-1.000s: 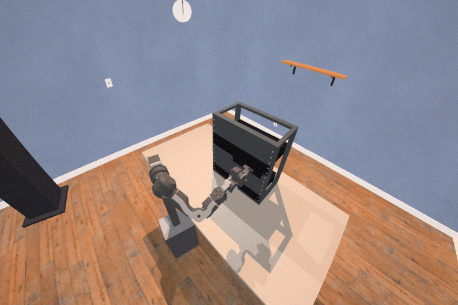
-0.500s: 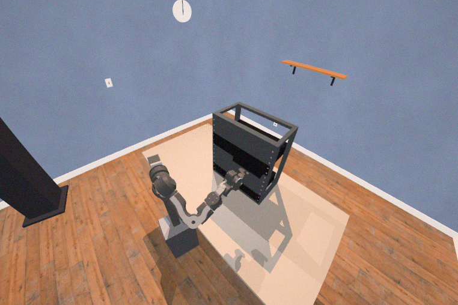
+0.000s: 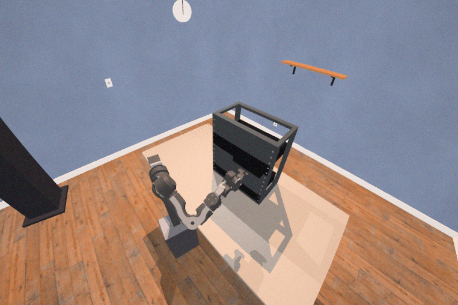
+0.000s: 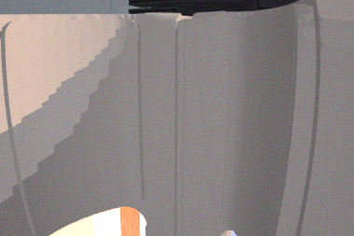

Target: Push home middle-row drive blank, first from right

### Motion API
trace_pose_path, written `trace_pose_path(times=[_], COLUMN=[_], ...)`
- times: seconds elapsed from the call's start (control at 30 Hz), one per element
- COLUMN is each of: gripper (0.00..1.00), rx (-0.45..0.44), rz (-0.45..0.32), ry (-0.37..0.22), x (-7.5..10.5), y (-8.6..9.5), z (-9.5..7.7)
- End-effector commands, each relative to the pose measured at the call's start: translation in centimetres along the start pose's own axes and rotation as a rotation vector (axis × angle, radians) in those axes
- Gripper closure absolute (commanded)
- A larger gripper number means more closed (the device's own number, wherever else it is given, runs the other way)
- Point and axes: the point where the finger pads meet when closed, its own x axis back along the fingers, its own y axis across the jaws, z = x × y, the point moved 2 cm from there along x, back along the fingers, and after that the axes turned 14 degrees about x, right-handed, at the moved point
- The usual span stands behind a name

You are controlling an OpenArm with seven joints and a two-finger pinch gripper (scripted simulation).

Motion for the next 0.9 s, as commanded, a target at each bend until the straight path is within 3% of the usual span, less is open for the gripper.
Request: trace_pose_path(times=[0.0,0.43,0.87], gripper=[1.0,1.0,1.0], rx=[-0.003,-0.002,0.0], rz=[-0.009,-0.009,-0.014], ry=[-0.007,-0.007,-0.009], x=[0.3,3.2,8.2], y=[0.2,0.1,0.0], z=[-0.2,-0.4,-0.9])
